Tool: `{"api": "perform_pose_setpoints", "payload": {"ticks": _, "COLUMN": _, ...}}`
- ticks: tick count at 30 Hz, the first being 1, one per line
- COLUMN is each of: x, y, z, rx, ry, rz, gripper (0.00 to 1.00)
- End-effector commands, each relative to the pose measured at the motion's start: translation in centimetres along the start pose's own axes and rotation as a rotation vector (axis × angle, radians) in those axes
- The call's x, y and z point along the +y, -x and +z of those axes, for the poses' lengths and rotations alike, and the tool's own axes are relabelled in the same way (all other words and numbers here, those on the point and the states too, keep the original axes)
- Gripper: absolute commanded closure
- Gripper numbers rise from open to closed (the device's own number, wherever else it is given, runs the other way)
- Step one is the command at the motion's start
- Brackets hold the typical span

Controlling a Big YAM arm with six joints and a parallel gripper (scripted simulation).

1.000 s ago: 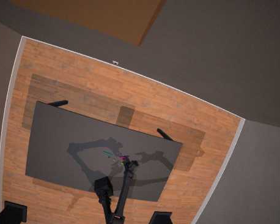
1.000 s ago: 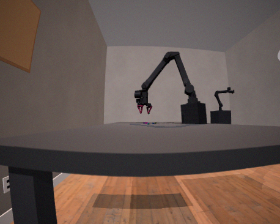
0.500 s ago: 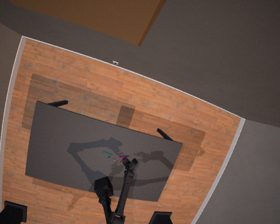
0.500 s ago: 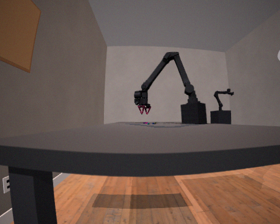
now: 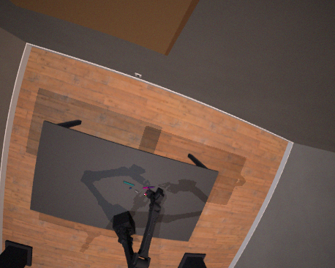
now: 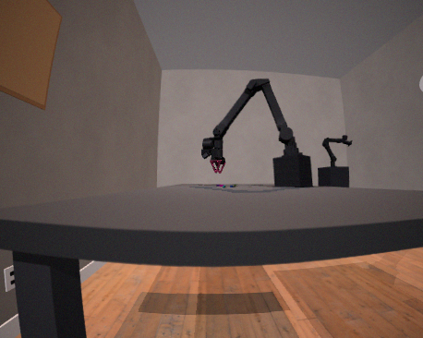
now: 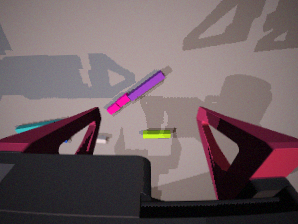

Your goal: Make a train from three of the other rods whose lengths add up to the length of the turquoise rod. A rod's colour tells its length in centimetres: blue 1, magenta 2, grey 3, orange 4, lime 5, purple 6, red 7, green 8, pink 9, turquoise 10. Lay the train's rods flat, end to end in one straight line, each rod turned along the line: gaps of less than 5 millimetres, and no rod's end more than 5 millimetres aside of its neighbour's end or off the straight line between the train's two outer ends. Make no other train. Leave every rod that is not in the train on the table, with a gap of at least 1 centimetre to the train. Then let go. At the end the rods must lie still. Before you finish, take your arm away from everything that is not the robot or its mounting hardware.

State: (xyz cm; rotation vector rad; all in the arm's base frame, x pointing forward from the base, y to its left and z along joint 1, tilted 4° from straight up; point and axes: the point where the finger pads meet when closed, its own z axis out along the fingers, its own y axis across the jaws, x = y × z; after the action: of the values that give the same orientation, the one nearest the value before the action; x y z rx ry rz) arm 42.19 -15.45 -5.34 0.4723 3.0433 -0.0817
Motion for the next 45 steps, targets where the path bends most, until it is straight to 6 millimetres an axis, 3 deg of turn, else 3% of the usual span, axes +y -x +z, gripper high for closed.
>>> {"api": "perform_pose_setpoints", "payload": {"ticks": 1, "x": -0.65, "y": 2.40, "z": -0.09, "rx": -0.036, "ry": 0.002, "rz": -0.089, "gripper": 0.00}}
{"api": "perform_pose_setpoints", "payload": {"ticks": 10, "x": -0.87, "y": 2.52, "z": 0.26, "rx": -0.033, "ry": -0.001, "rz": -0.295, "gripper": 0.00}}
{"api": "perform_pose_setpoints", "payload": {"ticks": 45, "x": -0.70, "y": 2.53, "z": 0.26, "rx": -0.033, "ry": -0.002, "rz": -0.304, "gripper": 0.00}}
